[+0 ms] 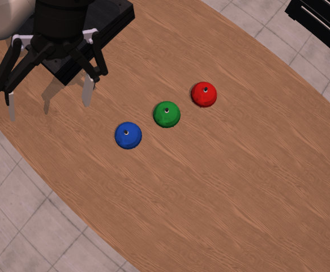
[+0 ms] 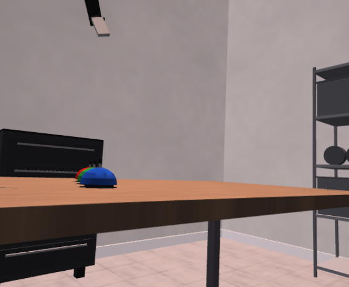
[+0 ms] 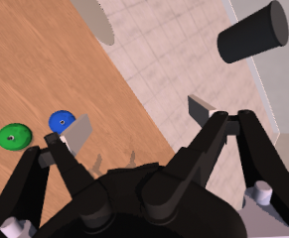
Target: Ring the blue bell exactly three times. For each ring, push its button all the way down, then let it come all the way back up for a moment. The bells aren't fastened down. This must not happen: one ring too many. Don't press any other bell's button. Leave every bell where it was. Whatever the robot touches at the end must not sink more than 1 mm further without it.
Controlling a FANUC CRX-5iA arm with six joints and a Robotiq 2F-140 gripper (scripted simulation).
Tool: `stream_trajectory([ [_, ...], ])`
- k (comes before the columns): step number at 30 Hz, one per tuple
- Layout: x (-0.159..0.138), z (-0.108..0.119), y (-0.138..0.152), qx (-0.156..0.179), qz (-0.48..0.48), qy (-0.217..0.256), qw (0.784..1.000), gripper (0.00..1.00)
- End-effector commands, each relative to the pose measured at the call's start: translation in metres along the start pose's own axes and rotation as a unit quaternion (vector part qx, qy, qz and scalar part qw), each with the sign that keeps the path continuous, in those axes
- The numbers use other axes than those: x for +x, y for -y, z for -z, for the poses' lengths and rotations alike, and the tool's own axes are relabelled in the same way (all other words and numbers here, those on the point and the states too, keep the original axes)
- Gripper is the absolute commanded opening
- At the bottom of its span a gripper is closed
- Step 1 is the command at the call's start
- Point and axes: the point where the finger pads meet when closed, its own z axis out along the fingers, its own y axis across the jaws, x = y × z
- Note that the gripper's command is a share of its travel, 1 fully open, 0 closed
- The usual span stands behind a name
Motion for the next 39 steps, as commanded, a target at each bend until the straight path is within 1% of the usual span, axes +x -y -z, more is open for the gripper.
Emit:
stream_trajectory([
  [1,0.000,0.000,0.000,0.000,0.000,0.000,1.000,1.00],
  [18,0.000,0.000,0.000,0.000,-0.001,0.000,1.000,1.00],
  [20,-0.001,-0.004,0.004,0.005,-0.014,0.004,1.000,1.00],
  [22,-0.003,-0.015,0.017,0.020,-0.055,0.017,0.998,1.00],
  [24,-0.007,-0.034,0.039,0.043,-0.128,0.042,0.990,1.00],
  [25,-0.007,-0.034,0.039,0.043,-0.128,0.042,0.990,1.00],
  [26,-0.010,-0.046,0.053,0.055,-0.173,0.059,0.982,1.00],
  [28,-0.010,-0.046,0.053,0.056,-0.176,0.060,0.981,1.00],
  [29,-0.013,-0.058,0.069,0.070,-0.230,0.081,0.967,1.00],
  [31,-0.013,-0.058,0.069,0.070,-0.230,0.081,0.967,1.00],
  [32,-0.017,-0.071,0.086,0.081,-0.286,0.104,0.949,1.00],
  [34,-0.017,-0.071,0.086,0.081,-0.286,0.104,0.949,1.00],
  [35,-0.020,-0.083,0.103,0.091,-0.340,0.128,0.927,1.00],
  [37,-0.020,-0.083,0.103,0.092,-0.345,0.130,0.925,1.00],
  [38,-0.024,-0.095,0.120,0.098,-0.393,0.152,0.902,1.00],
  [39,-0.024,-0.095,0.120,0.099,-0.403,0.156,0.897,1.00],
])
